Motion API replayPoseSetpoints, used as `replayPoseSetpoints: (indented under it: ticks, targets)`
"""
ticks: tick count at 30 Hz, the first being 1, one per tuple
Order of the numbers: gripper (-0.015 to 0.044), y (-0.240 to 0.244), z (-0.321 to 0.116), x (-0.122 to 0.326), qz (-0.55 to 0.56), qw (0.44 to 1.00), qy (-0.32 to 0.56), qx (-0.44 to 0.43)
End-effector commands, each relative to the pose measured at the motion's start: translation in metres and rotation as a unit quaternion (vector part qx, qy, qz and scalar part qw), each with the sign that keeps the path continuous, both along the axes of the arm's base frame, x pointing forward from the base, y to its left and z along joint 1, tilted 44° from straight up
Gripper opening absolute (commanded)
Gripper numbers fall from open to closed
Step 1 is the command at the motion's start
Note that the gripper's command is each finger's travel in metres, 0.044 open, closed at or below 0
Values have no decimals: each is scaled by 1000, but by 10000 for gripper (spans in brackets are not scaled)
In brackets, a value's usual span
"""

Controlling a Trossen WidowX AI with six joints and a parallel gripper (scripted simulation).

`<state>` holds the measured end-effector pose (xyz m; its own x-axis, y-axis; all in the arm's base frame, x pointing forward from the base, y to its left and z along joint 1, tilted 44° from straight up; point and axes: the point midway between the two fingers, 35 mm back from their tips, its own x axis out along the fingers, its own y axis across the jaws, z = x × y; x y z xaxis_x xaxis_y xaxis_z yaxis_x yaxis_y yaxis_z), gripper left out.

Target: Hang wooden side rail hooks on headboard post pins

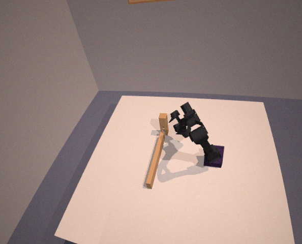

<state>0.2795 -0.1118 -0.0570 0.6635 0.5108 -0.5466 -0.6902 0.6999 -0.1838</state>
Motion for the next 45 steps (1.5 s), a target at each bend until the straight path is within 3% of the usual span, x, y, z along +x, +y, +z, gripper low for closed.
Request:
replayPoseSetpoints:
  ticks: [1, 13, 29, 45]
  targets:
    - [440, 8, 1, 6, -101, 985, 128, 50]
    - [440, 20, 14, 18, -381, 866, 287, 151]
    - [440, 28, 42, 28, -627, 669, 275, 288]
    - [440, 28, 42, 28, -633, 662, 273, 294]
